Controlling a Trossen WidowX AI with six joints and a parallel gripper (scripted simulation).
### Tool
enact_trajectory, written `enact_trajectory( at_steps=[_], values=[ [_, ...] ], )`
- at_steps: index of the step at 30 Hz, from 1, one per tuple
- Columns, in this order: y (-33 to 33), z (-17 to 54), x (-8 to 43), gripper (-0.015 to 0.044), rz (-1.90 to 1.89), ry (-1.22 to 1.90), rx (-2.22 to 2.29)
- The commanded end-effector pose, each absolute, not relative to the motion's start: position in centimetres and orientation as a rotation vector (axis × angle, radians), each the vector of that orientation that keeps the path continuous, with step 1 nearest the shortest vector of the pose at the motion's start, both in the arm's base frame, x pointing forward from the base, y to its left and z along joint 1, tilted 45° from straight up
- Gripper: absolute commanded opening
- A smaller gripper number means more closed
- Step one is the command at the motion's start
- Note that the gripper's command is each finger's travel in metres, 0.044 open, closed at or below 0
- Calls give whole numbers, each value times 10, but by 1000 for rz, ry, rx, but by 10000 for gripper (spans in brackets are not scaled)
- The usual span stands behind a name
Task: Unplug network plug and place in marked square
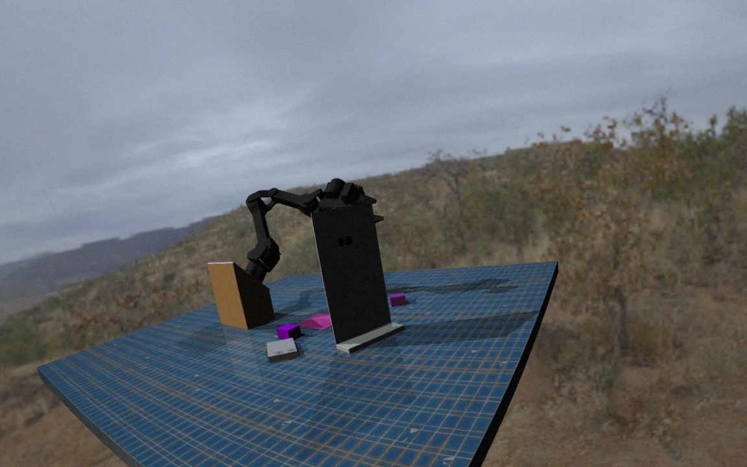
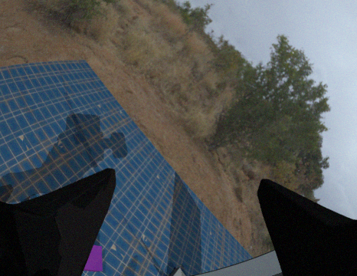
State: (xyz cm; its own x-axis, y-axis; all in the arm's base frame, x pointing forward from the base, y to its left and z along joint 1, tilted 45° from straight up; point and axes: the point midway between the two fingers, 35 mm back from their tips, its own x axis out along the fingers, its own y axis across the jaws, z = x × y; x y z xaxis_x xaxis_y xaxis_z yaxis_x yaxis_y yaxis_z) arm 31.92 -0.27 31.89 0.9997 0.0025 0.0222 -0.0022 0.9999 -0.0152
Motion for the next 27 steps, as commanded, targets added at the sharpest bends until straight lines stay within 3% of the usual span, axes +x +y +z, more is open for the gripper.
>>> enact_trajectory(
  at_steps=[1, 9, 27],
  values=[
    [-4, 318, 320, 374, -2, -20, -19],
    [-43, 255, 330, 164, -167, 106, -208],
    [-130, 111, 282, 156, -460, 550, -662]
  ],
)
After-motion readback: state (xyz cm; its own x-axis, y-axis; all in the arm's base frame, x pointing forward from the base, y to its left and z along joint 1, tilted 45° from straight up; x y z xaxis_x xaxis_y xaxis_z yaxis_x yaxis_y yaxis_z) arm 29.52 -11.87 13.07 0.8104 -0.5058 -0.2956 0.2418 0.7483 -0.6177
